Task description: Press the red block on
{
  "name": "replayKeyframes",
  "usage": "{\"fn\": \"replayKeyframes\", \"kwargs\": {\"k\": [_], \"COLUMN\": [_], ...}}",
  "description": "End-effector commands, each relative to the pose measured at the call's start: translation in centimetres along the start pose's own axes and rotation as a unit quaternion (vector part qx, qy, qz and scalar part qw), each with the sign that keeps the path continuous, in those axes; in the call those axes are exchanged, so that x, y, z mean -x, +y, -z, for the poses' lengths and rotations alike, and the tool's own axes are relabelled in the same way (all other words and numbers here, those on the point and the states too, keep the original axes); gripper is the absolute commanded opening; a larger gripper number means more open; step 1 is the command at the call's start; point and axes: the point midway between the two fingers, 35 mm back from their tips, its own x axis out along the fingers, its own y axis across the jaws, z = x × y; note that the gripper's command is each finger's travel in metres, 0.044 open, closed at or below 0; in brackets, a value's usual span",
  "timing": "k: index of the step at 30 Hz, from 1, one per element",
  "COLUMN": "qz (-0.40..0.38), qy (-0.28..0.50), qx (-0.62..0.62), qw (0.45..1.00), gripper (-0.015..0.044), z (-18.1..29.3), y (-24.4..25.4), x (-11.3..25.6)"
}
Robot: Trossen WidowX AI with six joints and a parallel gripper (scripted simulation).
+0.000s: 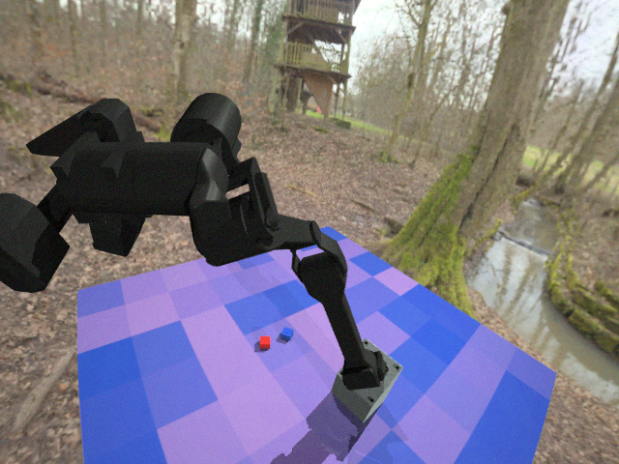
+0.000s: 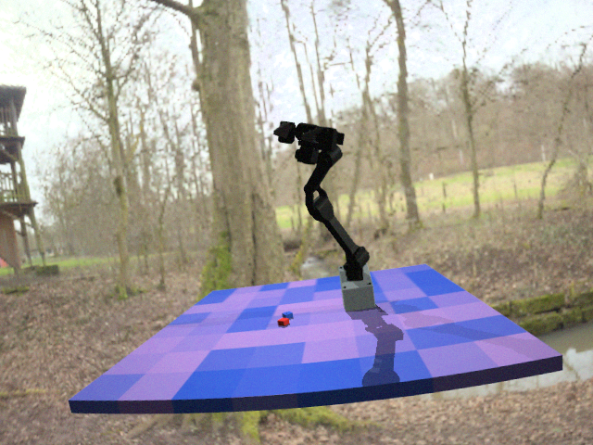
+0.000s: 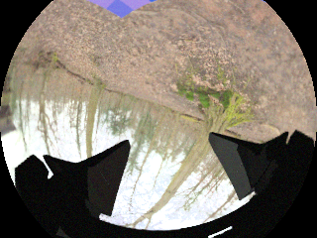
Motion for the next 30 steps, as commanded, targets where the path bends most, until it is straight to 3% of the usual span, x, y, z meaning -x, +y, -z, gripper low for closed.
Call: {"fn": "replayKeyframes", "kwargs": {"k": [1,8,17,24,30], "qz": [-0.008,-0.005,0.032,0.094,0.166], "qy": [0.053,0.099,0.097,0.058,0.006], "qx": [0.158,0.387,0.619,0.75,0.82], "qw": [0.986,0.917,0.779,0.652,0.548], "gripper": [0.044,0.044,0.044,0.044,0.044], "z": [1.4,-0.1,-7.4,-16.4,-25.3], "y": [-5.1,-13.0,-20.1,-21.9,-20.3], "x": [0.9,0.4,-2.9,-6.5,-9.1]}}
